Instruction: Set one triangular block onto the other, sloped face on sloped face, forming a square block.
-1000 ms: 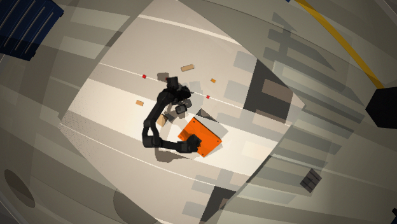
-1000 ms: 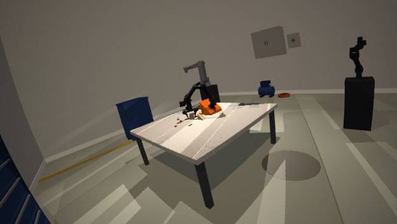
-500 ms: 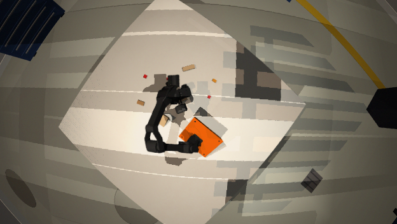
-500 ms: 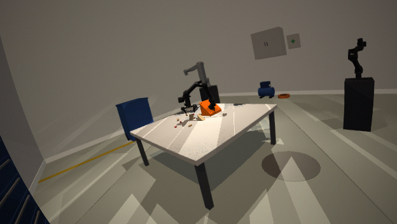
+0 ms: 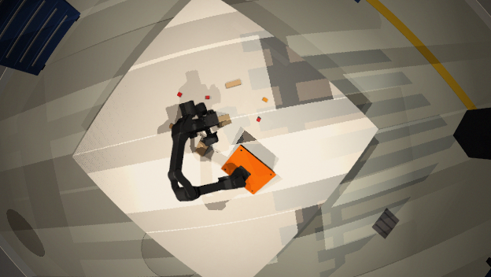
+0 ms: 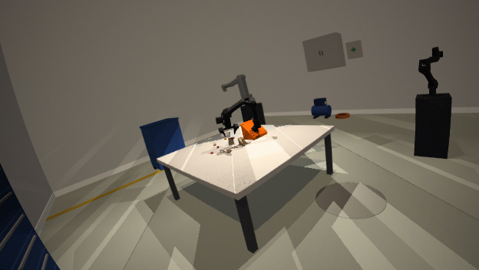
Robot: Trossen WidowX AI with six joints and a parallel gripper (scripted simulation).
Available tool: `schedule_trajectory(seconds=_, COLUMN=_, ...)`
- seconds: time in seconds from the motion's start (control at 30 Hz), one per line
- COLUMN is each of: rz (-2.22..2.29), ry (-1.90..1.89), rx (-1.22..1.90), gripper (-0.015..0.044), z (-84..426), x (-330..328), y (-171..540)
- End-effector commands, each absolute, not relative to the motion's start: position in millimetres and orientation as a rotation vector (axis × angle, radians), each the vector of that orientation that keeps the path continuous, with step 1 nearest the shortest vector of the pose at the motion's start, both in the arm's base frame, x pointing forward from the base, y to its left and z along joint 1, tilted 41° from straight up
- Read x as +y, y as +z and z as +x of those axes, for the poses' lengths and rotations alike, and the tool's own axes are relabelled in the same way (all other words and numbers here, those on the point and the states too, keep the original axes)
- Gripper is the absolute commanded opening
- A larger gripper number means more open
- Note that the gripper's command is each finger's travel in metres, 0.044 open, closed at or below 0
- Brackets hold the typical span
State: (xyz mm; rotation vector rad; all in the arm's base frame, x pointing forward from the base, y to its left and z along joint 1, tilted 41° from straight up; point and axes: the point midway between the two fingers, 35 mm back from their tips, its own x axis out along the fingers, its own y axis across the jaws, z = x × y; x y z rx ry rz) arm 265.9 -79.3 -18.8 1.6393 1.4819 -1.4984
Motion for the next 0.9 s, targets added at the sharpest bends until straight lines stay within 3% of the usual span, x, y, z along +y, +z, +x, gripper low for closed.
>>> schedule_trajectory(seconds=0.0, rz=1.568, ry=-1.567, rx=1.412, gripper=0.044, z=267.7, x=-78.4, y=-5.9)
schedule_trajectory(seconds=0.87, rz=1.568, ry=-1.567, rx=1.412, gripper=0.044, z=264.8, x=-69.7, y=-36.7)
